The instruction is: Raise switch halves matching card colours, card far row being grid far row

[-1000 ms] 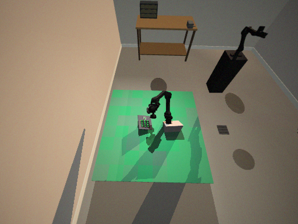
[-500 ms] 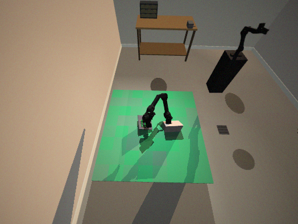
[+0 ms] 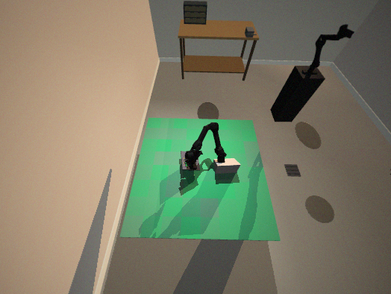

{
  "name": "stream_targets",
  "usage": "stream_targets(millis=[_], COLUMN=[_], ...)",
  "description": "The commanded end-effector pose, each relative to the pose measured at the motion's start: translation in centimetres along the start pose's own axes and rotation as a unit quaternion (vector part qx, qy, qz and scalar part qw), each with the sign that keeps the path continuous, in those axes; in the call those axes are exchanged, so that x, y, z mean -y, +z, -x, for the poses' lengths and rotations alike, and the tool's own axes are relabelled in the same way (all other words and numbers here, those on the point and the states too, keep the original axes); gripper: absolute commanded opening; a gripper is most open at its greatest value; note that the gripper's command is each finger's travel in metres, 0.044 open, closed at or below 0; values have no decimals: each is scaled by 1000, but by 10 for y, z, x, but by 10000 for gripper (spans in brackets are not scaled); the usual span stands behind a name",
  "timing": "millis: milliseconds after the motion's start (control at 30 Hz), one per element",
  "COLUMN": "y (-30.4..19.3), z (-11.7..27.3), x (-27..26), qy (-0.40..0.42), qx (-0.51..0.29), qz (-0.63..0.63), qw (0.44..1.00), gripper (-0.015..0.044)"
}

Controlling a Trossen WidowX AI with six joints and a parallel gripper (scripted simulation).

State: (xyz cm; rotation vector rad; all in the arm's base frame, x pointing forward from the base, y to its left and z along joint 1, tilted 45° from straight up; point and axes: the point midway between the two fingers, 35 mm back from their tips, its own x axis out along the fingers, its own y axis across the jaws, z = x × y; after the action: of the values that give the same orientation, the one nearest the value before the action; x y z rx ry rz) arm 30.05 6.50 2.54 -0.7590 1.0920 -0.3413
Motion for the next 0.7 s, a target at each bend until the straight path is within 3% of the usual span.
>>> stream_targets(millis=[0,667], y=[-2,-2], z=[-6,-20], x=[1,1], qy=[-3,-3], qx=[-2,-2], qz=[3,3], qw=[1000,1000], gripper=[0,0])
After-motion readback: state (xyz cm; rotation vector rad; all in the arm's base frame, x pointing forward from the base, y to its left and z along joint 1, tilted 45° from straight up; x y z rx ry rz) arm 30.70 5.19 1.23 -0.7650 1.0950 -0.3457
